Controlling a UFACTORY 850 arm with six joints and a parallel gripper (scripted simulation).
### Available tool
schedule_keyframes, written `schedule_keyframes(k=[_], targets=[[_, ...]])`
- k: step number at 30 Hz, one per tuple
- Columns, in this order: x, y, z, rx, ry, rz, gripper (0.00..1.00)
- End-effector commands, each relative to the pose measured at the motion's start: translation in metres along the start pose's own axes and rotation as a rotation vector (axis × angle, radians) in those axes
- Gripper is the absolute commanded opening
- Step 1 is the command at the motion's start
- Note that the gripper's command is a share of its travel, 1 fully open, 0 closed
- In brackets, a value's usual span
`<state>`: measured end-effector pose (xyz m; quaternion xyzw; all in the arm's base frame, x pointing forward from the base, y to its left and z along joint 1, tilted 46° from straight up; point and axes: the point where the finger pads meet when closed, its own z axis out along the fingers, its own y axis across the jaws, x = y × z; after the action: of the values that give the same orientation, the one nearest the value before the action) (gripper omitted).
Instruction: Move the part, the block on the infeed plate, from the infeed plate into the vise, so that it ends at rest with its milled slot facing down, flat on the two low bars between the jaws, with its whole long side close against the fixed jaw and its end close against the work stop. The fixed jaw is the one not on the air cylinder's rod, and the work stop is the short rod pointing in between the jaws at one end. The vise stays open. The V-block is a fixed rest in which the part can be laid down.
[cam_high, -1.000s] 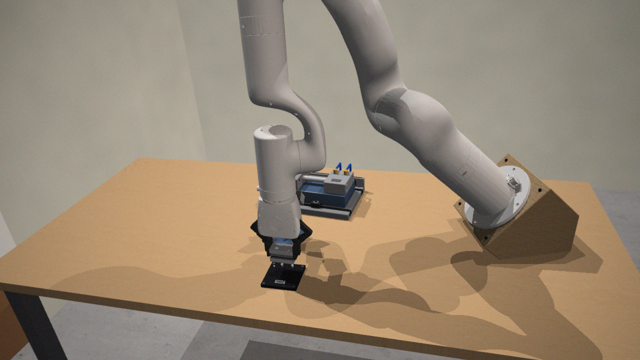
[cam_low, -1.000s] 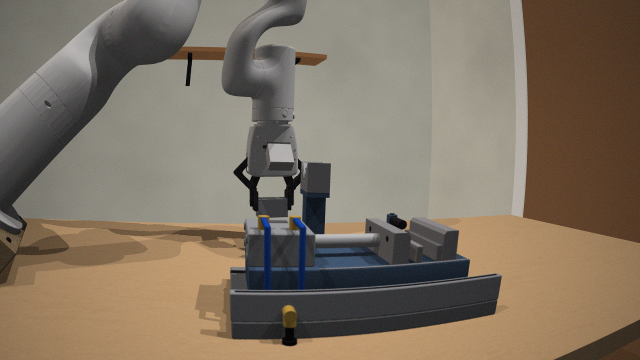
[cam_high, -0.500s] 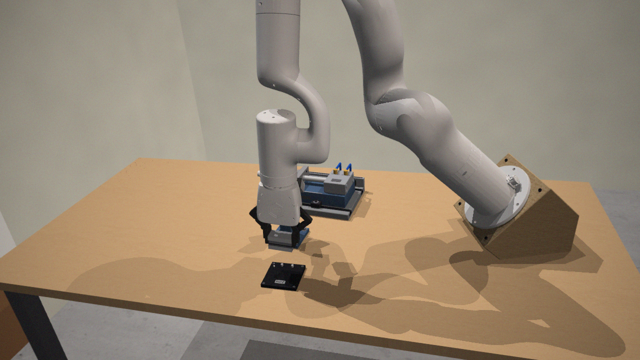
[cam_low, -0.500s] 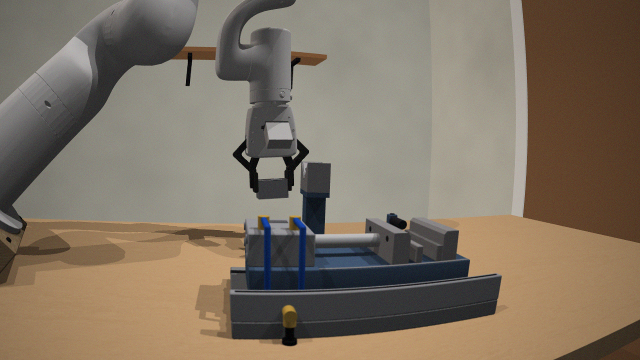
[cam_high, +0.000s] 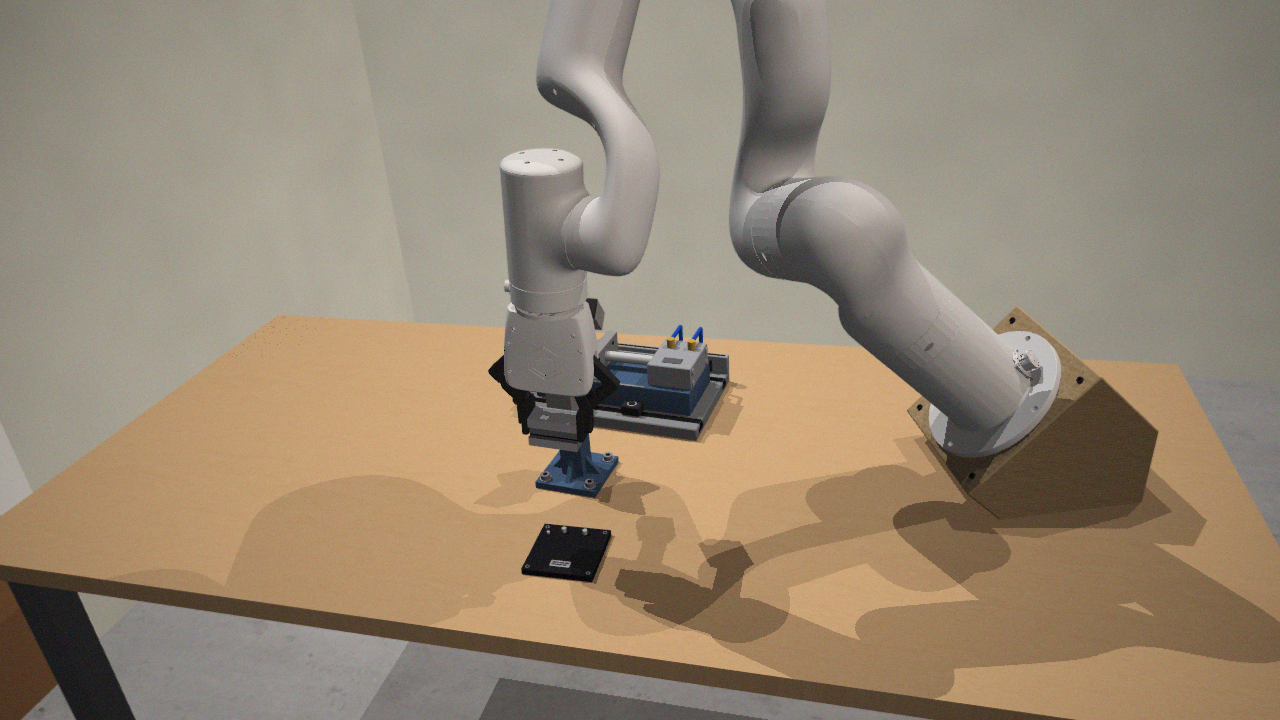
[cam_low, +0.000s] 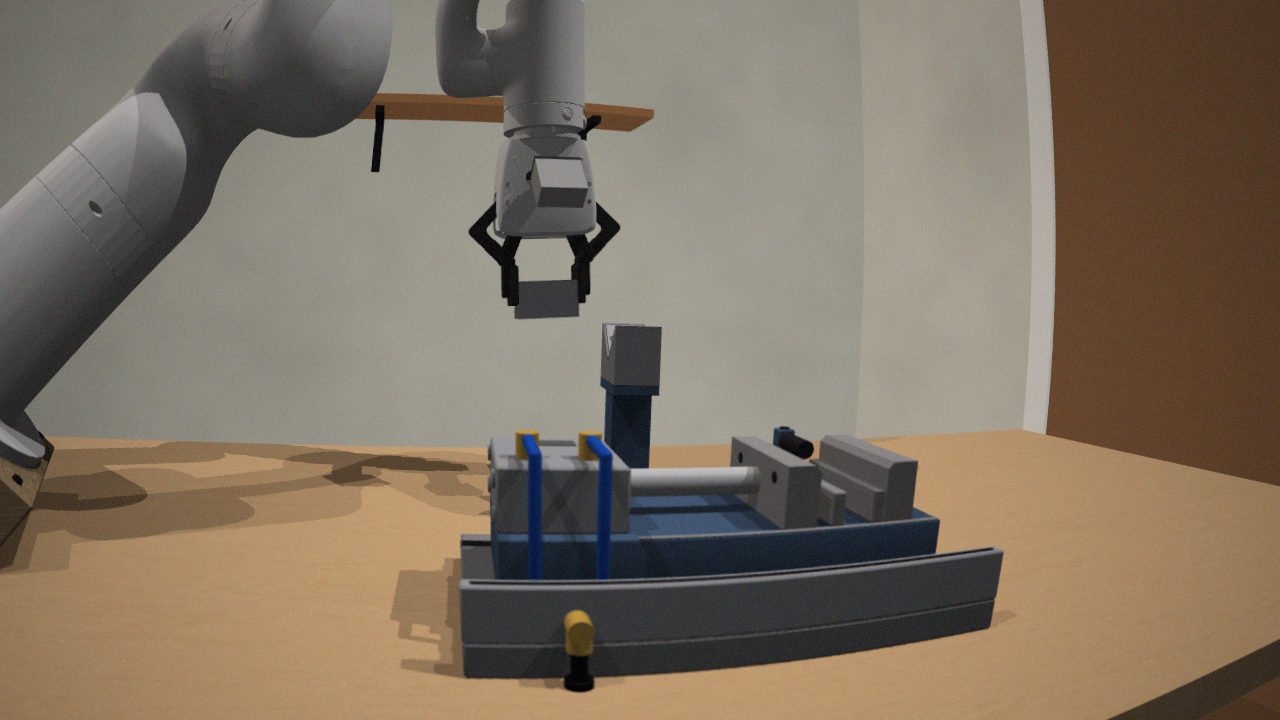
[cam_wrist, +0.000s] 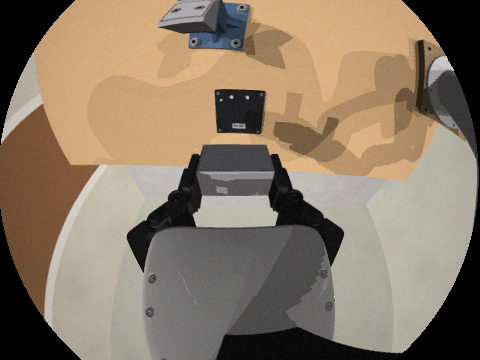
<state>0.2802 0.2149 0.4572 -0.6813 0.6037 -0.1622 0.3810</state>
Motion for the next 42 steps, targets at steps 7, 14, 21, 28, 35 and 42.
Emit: schedule_keyframes(k=[7,14,21,28,35,42], targets=[[0.002,-0.004,-0.049,-0.064,-0.010,-0.007,0.00],[0.002,-0.005,-0.055,-0.064,-0.010,-0.007,0.00],[0.002,-0.005,-0.056,-0.064,-0.010,-0.007,0.00],[0.002,-0.005,-0.056,-0.064,-0.010,-0.007,0.00],[0.002,-0.005,-0.056,-0.063,-0.010,-0.008,0.00],[0.003,-0.007,-0.056,-0.057,-0.010,-0.015,0.00]])
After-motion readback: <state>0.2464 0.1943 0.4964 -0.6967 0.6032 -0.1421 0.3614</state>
